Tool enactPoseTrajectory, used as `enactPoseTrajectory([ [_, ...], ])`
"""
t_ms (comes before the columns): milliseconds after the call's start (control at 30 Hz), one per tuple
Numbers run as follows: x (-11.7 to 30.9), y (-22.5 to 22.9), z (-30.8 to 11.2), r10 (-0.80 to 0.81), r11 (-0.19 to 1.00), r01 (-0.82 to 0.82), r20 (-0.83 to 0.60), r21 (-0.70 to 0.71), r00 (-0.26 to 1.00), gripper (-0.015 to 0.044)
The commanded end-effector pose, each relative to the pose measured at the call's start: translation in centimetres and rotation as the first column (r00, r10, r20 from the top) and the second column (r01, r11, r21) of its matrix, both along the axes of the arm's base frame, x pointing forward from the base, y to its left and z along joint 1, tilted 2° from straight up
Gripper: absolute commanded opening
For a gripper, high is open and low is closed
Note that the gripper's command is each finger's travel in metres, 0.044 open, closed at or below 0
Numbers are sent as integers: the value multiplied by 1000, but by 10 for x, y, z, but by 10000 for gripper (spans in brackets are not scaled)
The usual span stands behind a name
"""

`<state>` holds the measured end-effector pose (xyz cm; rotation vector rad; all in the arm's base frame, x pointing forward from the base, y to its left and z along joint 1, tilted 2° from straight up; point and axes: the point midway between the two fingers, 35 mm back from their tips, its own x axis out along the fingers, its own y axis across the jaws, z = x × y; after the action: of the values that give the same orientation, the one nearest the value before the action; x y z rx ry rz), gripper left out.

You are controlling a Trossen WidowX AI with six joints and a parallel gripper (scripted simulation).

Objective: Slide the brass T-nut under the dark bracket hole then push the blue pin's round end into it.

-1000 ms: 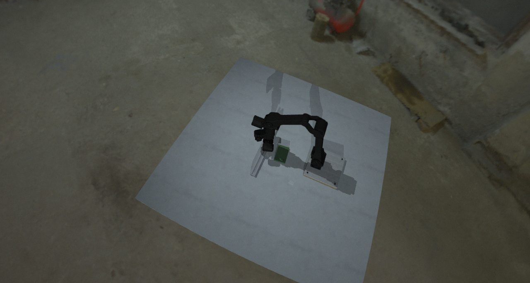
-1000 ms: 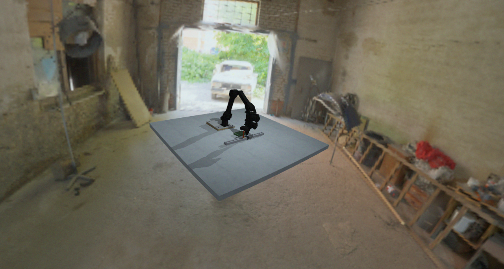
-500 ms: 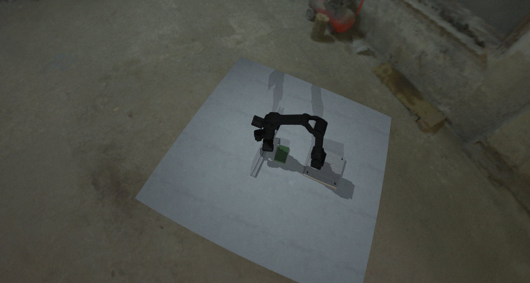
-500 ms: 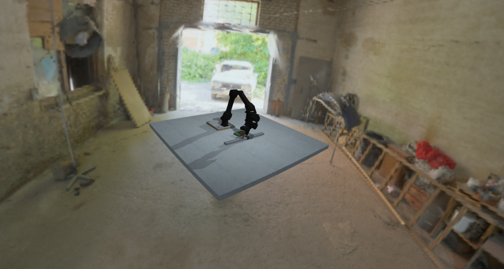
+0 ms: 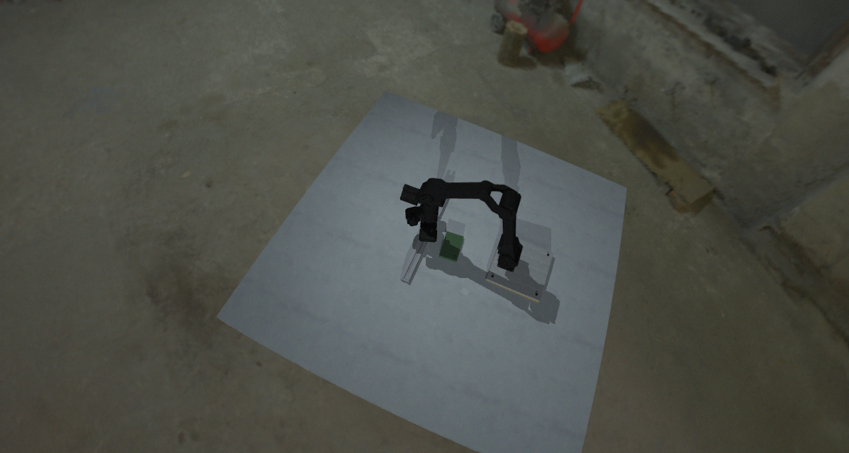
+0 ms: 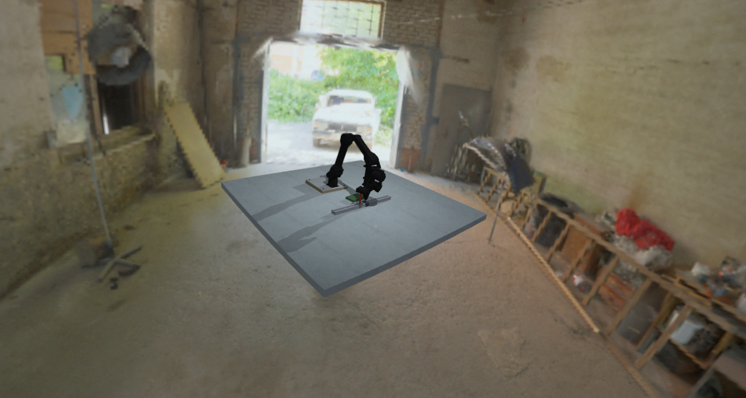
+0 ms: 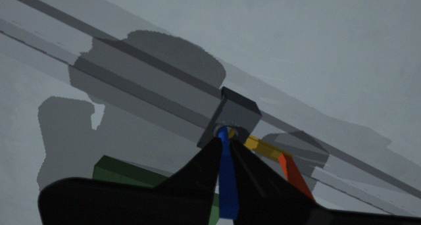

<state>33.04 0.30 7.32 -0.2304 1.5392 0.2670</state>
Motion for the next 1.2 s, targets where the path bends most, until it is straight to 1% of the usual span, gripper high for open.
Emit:
enactPoseTrajectory([
  [0,1,0,-1,2,1000,-2,-15,1,1000,-150],
  [967,6,0,-1,5,1000,-5,-105,3,994,-150],
  [1167,5,0,0,2,1000,-2,-99,1,995,-150],
])
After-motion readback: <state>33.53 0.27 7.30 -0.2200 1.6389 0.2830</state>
